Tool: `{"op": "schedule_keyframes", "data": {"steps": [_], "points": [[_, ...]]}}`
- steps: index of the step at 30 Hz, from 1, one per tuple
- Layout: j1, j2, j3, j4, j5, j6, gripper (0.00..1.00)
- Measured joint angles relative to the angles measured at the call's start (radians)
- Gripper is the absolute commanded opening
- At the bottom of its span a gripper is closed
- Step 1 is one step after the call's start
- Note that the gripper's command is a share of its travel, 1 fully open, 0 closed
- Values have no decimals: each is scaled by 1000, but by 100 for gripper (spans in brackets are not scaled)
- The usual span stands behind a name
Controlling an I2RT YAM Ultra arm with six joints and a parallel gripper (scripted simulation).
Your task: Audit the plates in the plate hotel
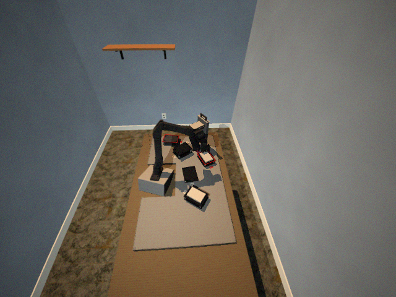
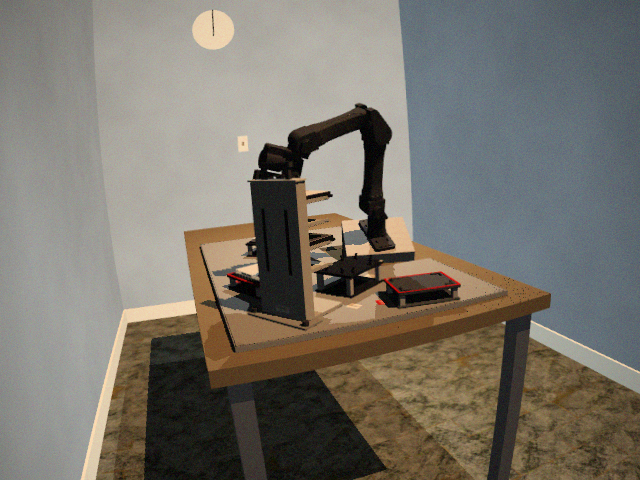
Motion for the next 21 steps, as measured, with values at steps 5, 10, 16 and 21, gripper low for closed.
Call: {"op": "schedule_keyframes", "data": {"steps": [5,10,16,21], "points": [[-54,3,14,-51,-6,-53,0],[-102,19,31,-92,-10,-110,0],[-140,41,64,-148,-12,-167,0],[-192,49,80,-201,-16,-222,0]]}}
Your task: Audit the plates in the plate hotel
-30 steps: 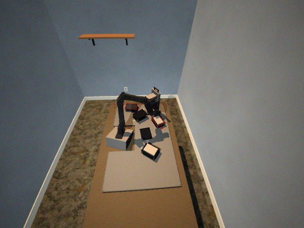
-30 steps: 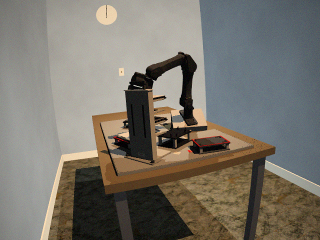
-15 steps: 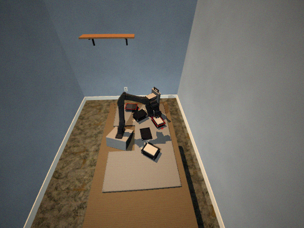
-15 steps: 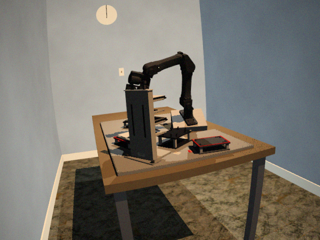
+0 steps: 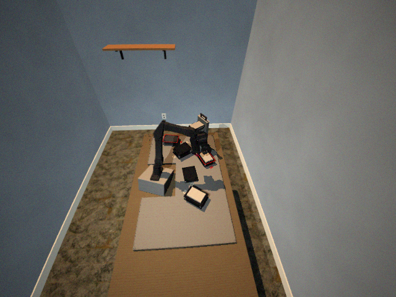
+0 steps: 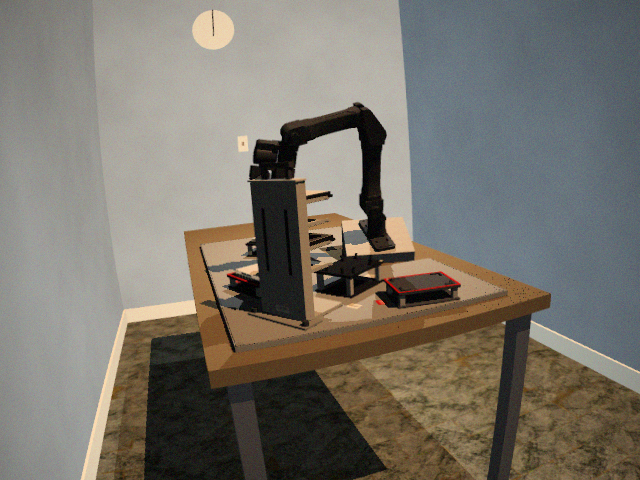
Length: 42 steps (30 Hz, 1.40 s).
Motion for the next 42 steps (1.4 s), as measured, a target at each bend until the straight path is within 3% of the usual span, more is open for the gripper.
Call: {"op": "schedule_keyframes", "data": {"steps": [28,42], "points": [[-259,89,120,-282,-17,-321,0],[-366,117,229,-397,-20,-453,0]]}}
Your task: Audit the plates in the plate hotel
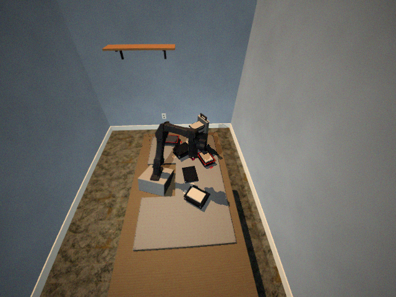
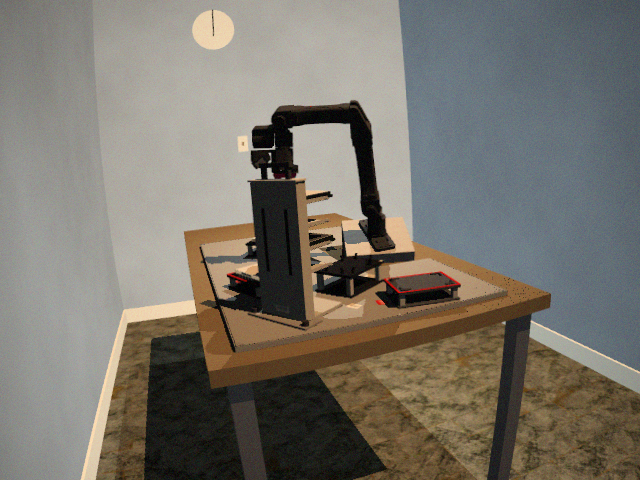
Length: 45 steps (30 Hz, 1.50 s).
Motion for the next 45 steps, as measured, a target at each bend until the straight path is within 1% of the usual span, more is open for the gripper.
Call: {"op": "schedule_keyframes", "data": {"steps": [6,45], "points": [[-8,2,21,-9,0,-21,0],[-8,2,21,-14,0,-27,0]]}}
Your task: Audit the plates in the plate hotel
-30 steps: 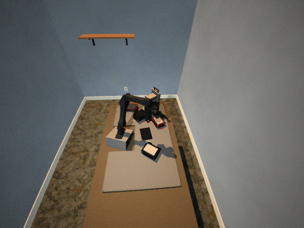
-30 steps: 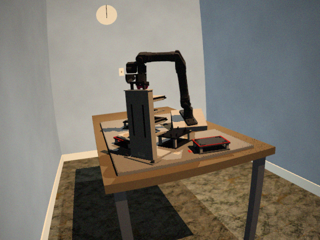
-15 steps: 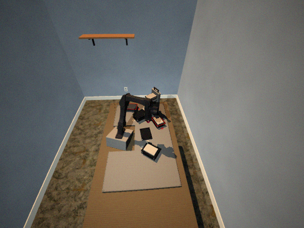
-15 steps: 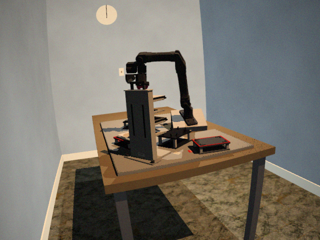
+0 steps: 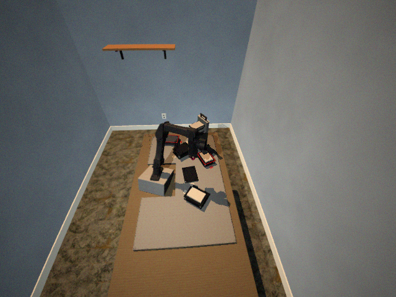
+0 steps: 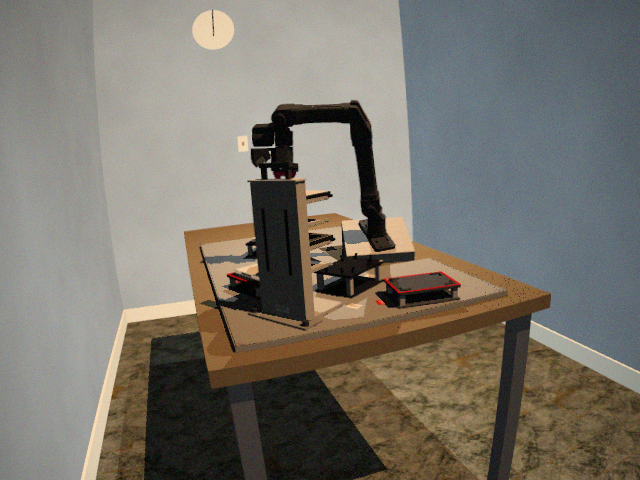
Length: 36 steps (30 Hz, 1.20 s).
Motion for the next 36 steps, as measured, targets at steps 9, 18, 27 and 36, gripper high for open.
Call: {"op": "schedule_keyframes", "data": {"steps": [9,18,27,36], "points": [[0,0,0,0,0,0,0],[42,-14,0,0,0,28,0],[118,-46,0,-2,-4,101,0],[218,-74,9,2,-4,200,0]]}}
